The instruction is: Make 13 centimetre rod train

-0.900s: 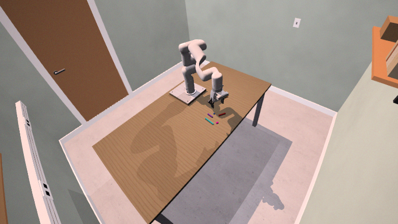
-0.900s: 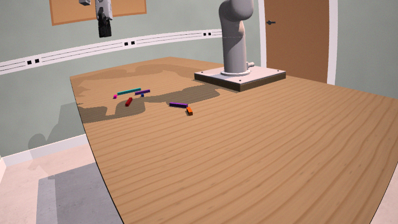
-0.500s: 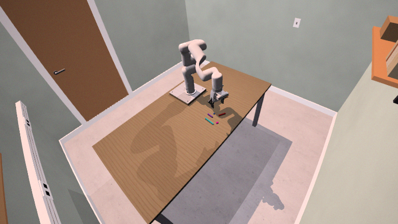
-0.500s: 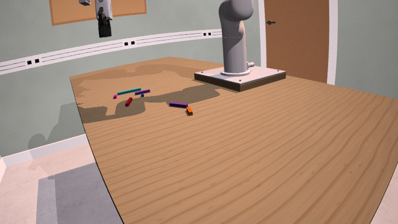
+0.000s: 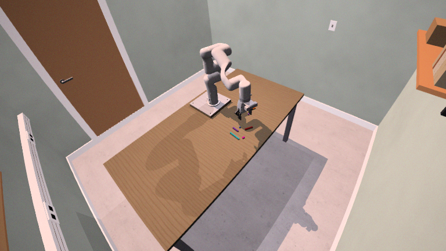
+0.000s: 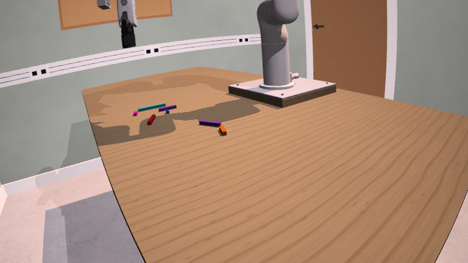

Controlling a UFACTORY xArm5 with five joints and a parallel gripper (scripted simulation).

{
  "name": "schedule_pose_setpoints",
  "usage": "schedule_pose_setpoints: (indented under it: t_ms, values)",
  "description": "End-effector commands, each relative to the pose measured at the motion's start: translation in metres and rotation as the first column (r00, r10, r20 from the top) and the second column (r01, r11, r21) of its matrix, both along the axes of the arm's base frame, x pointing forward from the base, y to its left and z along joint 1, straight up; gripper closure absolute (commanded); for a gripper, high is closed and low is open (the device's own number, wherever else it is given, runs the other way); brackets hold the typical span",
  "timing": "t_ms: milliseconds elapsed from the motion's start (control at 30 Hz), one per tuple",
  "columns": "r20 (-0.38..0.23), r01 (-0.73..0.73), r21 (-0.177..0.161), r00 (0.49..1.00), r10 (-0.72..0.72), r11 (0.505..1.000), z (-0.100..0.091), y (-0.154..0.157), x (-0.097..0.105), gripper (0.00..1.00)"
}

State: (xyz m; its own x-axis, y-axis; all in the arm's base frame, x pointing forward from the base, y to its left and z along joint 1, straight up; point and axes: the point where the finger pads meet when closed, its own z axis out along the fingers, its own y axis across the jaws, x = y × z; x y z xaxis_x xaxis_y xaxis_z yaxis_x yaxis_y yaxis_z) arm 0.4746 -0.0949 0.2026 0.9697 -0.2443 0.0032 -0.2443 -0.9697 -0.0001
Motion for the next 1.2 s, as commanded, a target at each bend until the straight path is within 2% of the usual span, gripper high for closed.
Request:
schedule_pose_setpoints:
  t_ms: [0,133,200,233,700,767,800,1167]
  values:
    - [0.008,-0.038,-0.001,0.999,0.038,0.999,-0.016,0.034,-0.015,0.00]
    - [0.008,-0.067,-0.001,0.998,0.067,0.998,-0.030,0.057,-0.030,0.00]
    - [0.008,-0.067,-0.001,0.998,0.067,0.998,-0.030,0.057,-0.030,0.00]
    - [0.007,-0.088,-0.001,0.996,0.088,0.996,-0.040,0.073,-0.042,0.00]
    - [0.005,-0.183,0.000,0.983,0.183,0.983,-0.087,0.133,-0.107,0.00]
    - [0.005,-0.183,0.000,0.983,0.183,0.983,-0.087,0.133,-0.107,0.00]
    - [0.004,-0.204,0.000,0.979,0.204,0.979,-0.098,0.143,-0.124,0.00]
    - [0.002,-0.277,0.001,0.961,0.277,0.961,-0.135,0.171,-0.187,0.00]
